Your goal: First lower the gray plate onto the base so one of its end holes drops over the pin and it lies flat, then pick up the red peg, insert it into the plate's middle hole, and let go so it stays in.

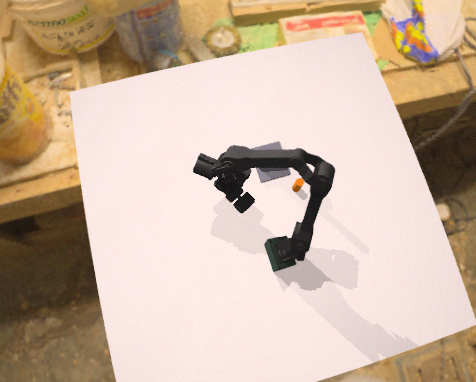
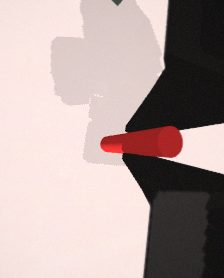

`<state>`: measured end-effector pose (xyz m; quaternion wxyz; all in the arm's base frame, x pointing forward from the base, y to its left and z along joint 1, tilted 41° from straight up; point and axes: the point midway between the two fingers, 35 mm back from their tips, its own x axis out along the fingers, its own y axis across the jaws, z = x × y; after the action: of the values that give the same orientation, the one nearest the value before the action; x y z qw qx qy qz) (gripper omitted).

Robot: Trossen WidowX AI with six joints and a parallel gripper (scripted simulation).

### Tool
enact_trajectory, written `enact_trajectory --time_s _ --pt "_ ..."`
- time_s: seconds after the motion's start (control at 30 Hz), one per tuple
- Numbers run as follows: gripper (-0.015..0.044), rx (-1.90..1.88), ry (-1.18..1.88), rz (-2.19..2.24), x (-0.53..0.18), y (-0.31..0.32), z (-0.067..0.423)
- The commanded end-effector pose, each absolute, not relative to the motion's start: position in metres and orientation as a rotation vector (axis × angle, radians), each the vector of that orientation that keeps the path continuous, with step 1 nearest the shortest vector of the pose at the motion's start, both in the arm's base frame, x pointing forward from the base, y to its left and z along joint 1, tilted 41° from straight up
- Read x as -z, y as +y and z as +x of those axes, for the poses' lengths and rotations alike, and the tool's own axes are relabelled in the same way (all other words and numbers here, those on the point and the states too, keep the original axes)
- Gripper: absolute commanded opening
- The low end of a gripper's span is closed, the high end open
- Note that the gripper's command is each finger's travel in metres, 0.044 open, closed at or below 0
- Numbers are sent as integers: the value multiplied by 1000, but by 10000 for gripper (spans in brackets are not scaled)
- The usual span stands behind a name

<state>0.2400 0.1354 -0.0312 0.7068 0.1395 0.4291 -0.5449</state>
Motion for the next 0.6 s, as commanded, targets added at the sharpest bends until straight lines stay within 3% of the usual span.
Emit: enact_trajectory --time_s 0.0,0.57 --pt "0 1208 953 324 22 145 241" --pt "0 1195 971 318 6 120 269"
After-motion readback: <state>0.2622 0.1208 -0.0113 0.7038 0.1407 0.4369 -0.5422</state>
